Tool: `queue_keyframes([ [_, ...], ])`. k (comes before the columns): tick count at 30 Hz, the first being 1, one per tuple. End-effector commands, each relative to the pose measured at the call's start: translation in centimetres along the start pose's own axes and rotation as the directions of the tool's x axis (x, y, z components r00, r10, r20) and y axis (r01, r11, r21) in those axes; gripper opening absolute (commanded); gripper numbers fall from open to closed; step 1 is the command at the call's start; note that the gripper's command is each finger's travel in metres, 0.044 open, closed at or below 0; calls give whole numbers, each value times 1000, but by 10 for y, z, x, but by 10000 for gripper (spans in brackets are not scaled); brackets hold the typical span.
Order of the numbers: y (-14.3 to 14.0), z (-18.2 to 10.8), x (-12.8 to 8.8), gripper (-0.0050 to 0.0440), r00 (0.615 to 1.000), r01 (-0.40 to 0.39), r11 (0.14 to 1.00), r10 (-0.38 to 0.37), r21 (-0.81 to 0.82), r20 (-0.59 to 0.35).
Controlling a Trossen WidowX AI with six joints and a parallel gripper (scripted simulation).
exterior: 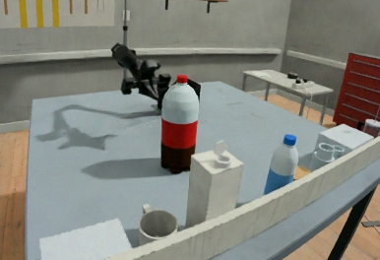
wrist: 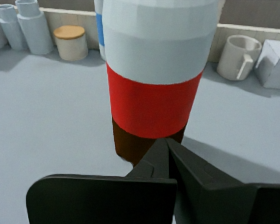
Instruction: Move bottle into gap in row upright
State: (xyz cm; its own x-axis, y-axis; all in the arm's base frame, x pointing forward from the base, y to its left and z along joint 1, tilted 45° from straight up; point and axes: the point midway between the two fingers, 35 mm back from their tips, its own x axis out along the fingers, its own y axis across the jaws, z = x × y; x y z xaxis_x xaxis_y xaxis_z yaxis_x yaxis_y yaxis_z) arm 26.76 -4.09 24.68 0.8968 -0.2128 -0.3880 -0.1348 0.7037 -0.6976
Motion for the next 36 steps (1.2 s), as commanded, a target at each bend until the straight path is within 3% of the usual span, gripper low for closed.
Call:
queue_keyframes([
  [1,0,-3,-1,-50,1000,4,1000,-4,-2,11],
  [36,1,-43,24,-50,1000,-4,1000,4,-6,4],
])
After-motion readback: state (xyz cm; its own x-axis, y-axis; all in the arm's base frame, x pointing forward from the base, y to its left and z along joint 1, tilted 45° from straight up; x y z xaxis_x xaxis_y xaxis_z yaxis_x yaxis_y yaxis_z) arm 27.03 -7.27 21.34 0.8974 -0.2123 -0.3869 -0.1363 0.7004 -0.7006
